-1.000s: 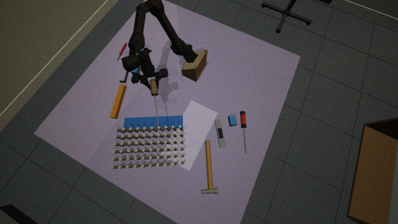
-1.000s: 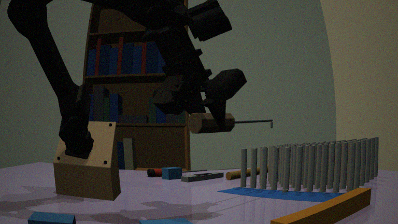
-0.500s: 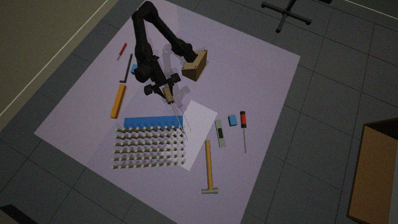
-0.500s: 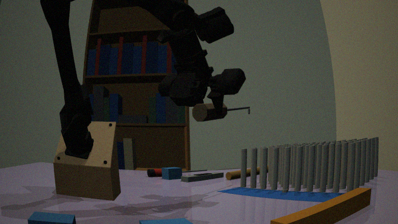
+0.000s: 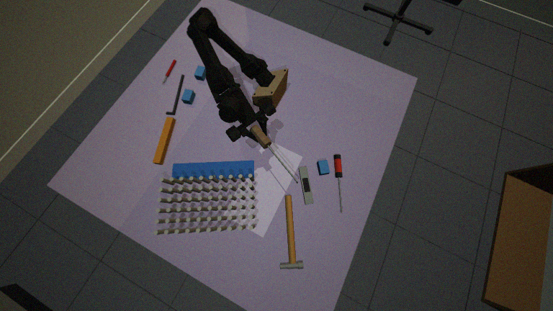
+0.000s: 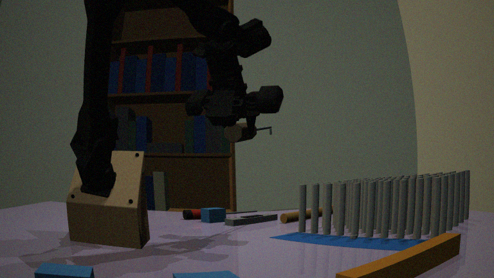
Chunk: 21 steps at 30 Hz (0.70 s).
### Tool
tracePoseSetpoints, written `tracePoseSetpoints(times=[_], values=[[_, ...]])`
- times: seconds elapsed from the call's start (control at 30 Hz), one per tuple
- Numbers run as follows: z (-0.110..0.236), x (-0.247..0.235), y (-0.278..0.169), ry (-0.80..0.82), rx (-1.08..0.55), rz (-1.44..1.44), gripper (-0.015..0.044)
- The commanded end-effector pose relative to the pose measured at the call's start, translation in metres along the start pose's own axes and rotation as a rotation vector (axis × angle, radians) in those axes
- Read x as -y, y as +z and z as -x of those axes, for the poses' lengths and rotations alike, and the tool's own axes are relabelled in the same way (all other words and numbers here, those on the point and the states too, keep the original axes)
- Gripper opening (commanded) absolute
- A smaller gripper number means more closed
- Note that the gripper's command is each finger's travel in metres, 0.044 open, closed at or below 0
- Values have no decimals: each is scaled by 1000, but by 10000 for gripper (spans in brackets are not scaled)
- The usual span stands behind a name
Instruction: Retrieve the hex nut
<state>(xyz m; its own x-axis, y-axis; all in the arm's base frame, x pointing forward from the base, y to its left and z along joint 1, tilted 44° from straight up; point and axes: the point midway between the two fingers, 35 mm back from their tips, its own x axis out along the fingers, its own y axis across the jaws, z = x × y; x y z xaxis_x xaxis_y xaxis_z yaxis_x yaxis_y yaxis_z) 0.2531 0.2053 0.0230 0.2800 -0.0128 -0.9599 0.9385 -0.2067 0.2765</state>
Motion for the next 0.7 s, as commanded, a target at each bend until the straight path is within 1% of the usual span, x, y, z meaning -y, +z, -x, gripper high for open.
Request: tracePoseSetpoints(times=[0.0,0.37,0.67], values=[[-5,17,-21,-26,-22,44,0],[-34,89,-55,-125,-7,176,0],[-58,156,-69,-199,27,262,0]])
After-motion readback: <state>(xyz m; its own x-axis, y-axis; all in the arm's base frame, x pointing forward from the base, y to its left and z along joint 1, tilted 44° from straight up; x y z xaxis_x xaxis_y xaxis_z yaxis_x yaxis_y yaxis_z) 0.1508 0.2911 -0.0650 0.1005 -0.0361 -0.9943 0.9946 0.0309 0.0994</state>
